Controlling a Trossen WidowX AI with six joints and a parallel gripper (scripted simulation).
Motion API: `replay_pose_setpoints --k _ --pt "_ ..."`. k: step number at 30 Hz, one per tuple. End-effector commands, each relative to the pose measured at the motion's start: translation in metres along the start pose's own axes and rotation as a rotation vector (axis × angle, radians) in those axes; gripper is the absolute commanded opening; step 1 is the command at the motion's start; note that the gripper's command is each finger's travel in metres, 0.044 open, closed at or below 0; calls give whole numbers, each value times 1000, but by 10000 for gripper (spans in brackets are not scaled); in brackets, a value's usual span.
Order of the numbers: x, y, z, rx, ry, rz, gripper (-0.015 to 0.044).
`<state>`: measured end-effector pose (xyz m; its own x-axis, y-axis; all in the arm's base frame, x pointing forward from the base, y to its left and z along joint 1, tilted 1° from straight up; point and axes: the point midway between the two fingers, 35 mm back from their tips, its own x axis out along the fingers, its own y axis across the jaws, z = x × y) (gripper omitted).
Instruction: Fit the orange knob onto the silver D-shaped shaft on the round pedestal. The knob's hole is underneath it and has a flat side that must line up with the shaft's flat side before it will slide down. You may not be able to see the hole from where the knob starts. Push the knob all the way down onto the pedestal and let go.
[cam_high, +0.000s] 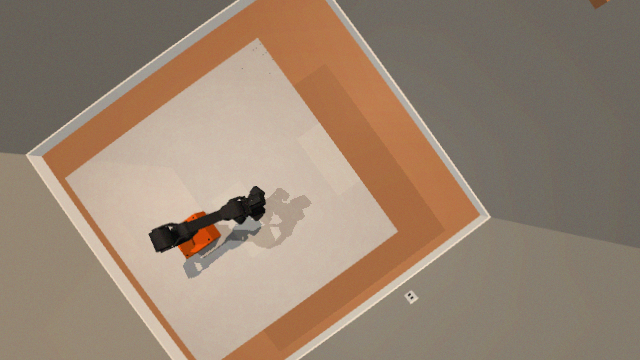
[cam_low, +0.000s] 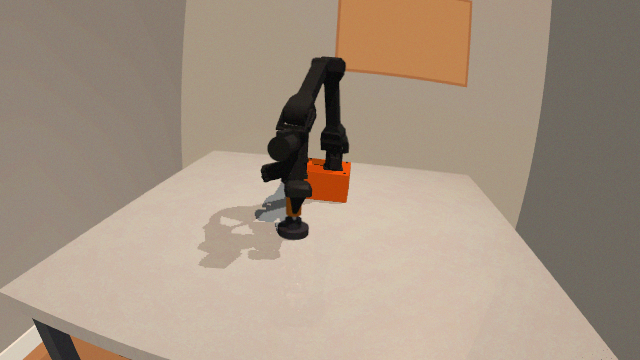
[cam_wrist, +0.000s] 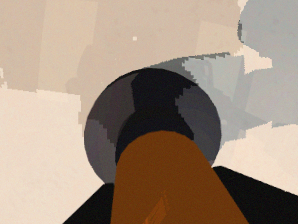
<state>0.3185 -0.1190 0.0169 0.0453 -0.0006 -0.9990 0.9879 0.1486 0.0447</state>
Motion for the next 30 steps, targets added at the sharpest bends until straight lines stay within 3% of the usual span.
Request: replay_pose_setpoints --k 1,13,30 --pt "0 -1 -1 9 3 -1 0" --pt "1 -1 -1 83 3 -1 0" --pt "12 0 -1 -33 3 -1 0"
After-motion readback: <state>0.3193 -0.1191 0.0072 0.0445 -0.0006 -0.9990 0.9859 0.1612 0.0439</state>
